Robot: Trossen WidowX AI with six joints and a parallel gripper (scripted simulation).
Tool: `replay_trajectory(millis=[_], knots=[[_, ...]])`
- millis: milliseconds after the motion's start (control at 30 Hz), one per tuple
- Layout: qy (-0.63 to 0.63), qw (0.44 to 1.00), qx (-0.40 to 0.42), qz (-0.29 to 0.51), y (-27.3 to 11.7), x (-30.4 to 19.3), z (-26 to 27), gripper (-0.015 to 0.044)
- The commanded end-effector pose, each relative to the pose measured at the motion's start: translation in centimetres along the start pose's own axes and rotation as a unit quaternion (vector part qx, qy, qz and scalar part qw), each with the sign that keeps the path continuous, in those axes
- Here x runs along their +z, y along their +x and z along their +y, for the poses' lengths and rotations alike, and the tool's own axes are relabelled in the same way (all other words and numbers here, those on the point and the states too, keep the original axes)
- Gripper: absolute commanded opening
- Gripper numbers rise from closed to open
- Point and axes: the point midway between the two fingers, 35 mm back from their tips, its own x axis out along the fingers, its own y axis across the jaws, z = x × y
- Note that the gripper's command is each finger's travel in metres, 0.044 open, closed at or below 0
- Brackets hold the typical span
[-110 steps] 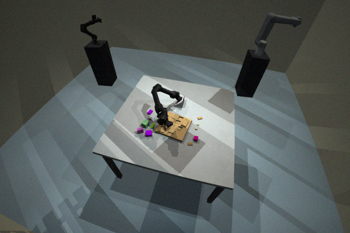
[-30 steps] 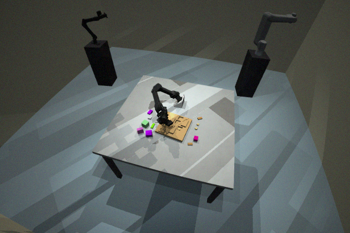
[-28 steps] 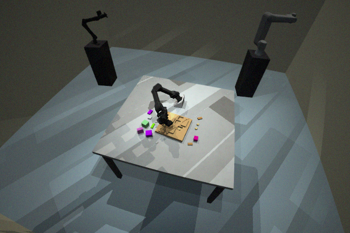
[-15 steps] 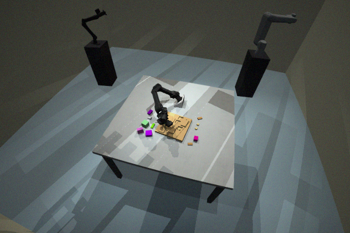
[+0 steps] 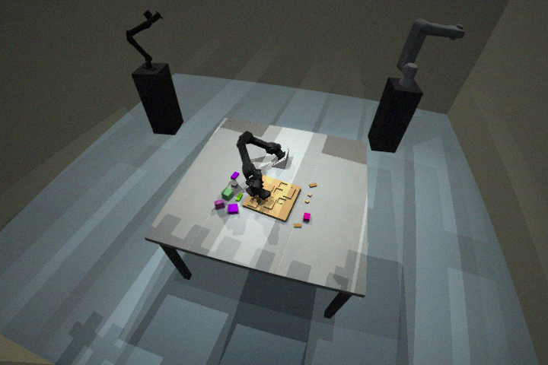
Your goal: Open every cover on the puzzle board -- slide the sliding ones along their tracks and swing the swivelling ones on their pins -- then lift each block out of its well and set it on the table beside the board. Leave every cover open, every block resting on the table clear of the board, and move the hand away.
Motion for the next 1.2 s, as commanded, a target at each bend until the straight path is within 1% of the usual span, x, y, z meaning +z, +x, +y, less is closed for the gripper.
replay_trajectory(millis=[0, 200, 400, 1167], knots=[[0.000, 1.000, 0.000, 0.000, 0.0, 0.0, 0.0, 0.0117], [0.000, 1.000, 0.000, 0.000, 0.0, 0.0, 0.0, 0.0080], [0.000, 1.000, 0.000, 0.000, -0.2, 0.0, 0.0, 0.0080], [-0.002, 1.000, 0.000, -0.001, -3.2, 0.0, 0.1, 0.0080]])
